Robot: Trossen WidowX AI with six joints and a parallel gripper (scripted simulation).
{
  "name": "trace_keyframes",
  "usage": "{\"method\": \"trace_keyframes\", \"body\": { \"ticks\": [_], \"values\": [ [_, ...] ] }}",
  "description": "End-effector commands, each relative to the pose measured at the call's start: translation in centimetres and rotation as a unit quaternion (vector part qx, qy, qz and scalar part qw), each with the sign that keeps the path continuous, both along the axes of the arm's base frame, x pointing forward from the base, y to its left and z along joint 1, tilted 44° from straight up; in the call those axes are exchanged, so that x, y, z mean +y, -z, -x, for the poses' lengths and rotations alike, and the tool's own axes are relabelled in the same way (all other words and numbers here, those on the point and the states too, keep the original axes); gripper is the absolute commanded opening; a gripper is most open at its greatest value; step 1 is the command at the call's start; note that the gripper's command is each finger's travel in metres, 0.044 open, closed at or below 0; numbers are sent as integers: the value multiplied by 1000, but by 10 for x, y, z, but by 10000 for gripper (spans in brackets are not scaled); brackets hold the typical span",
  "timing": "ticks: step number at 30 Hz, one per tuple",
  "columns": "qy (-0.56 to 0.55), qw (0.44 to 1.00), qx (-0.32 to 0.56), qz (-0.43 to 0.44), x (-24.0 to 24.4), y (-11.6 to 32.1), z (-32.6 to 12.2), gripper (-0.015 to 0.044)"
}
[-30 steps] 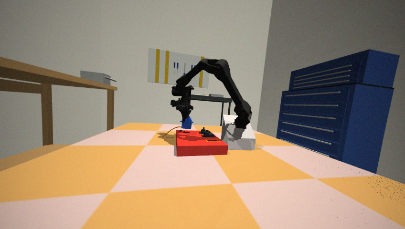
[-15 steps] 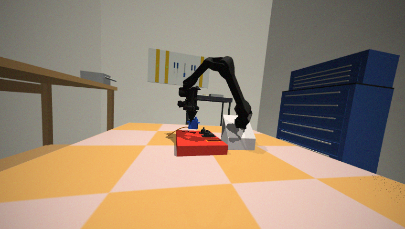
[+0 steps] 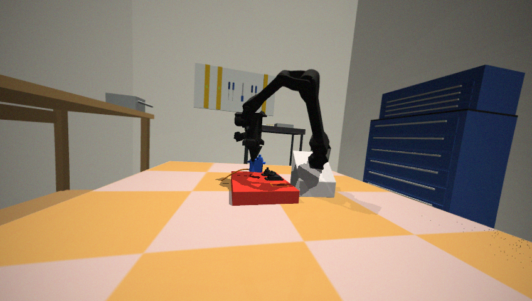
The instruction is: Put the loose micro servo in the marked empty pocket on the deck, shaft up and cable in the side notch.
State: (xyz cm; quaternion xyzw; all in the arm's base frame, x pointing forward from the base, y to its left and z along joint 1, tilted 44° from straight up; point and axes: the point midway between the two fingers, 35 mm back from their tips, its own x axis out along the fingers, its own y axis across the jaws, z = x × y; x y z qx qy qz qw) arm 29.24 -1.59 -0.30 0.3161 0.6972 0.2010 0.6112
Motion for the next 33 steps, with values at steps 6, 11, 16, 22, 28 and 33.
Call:
{"method": "trace_keyframes", "body": {
  "ticks": [6,11,16,22,28,33],
  "values": [
    [3,1000,0,-2,32,-32,8,0],
    [3,1000,0,-3,50,-49,13,0],
    [3,1000,0,-3,69,-67,18,0],
    [9,1000,6,-4,78,-76,21,0],
    [70,995,65,1,78,-76,21,0],
    [132,983,124,5,78,-76,21,0]
  ]
}}
